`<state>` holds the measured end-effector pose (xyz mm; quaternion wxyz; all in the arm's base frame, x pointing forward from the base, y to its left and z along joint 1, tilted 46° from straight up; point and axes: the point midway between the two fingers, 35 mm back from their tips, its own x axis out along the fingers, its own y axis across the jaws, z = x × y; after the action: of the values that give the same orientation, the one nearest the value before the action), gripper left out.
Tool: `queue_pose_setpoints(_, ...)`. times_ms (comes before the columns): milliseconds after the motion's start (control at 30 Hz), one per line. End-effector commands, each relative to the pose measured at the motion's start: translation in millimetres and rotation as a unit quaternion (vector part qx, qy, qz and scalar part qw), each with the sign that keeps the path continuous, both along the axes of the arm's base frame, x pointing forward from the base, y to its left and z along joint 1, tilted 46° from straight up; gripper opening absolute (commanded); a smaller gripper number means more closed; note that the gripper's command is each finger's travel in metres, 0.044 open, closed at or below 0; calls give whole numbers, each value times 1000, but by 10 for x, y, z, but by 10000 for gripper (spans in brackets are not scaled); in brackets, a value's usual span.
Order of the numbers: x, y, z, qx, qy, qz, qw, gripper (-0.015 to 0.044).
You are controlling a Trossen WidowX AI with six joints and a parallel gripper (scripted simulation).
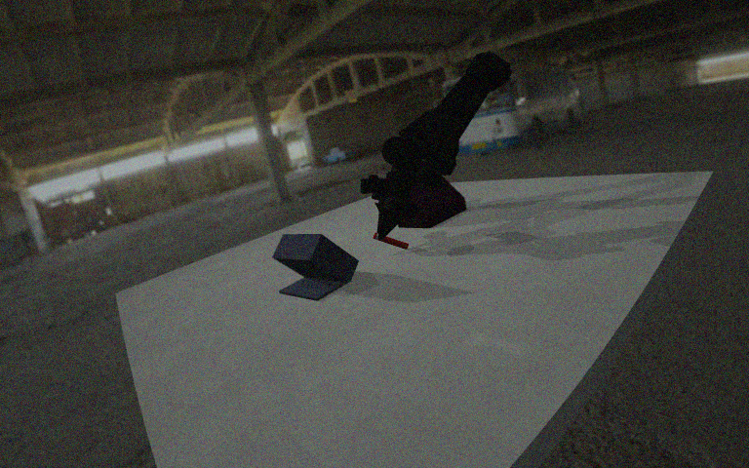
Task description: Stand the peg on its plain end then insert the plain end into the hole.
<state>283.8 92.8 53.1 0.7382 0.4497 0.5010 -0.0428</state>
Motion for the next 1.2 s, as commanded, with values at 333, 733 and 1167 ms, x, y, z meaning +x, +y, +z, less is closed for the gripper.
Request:
queue_pose_setpoints(333, -78, -4, 60, -30, -37, -41, 998, 51)
queue_pose_setpoints(733, -144, 7, 105, -56, -67, -74, 993, 51)
queue_pose_setpoints(1167, -219, 26, 148, -85, -100, -109, 985, 51)
